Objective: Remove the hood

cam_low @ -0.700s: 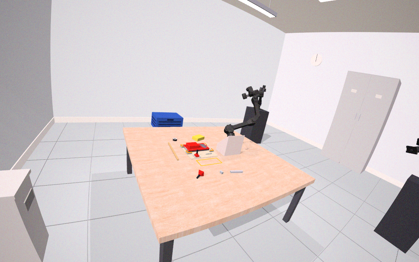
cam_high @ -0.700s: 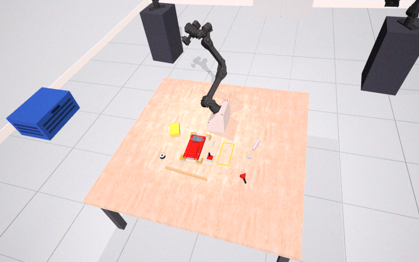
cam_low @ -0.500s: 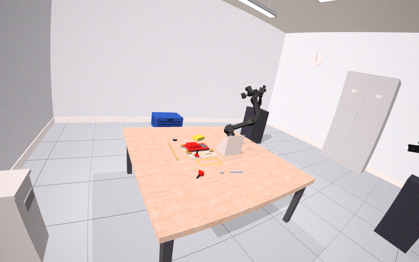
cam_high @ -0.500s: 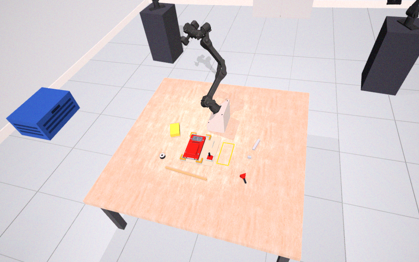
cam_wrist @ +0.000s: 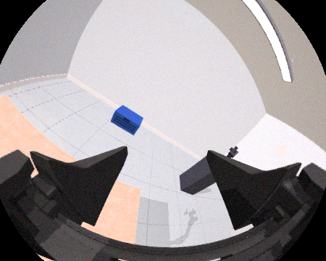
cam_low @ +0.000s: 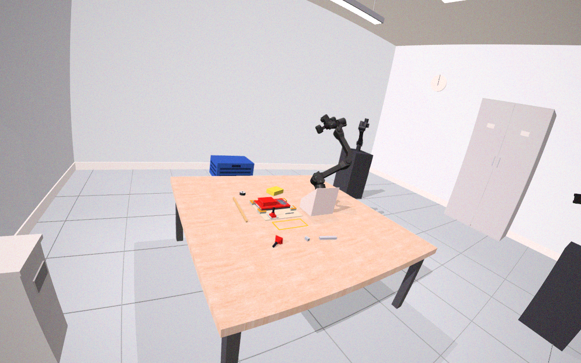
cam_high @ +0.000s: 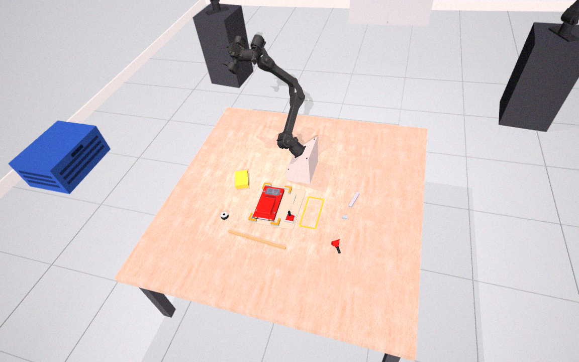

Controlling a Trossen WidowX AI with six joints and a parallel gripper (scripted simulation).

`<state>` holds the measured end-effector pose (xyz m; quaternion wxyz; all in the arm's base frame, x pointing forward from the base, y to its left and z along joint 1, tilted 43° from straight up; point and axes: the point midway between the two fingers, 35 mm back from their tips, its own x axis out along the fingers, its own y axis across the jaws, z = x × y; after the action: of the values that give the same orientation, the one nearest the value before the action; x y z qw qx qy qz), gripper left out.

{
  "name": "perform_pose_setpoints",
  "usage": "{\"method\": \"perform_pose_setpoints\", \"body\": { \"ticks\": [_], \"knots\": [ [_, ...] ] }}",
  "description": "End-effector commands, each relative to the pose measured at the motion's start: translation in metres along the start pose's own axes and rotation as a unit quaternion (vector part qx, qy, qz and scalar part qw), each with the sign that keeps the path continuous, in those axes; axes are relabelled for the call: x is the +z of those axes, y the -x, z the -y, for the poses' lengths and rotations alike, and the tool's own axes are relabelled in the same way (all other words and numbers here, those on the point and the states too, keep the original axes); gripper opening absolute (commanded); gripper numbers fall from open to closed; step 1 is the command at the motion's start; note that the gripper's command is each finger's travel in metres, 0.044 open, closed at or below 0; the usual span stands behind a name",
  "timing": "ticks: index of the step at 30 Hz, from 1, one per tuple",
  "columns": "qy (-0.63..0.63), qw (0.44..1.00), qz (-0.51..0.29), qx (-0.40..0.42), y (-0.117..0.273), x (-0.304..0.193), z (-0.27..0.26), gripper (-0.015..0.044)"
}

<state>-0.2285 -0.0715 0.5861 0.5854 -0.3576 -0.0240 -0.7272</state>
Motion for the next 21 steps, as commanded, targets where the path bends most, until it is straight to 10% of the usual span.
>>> {"method": "perform_pose_setpoints", "body": {
  "ticks": [1,21],
  "knots": [
    [0.011,0.999,0.024,0.025,-0.008,0.018,-0.026,0.0440],
    [-0.008,0.972,0.093,0.214,-0.029,0.103,-0.199,0.0440]
  ]
}}
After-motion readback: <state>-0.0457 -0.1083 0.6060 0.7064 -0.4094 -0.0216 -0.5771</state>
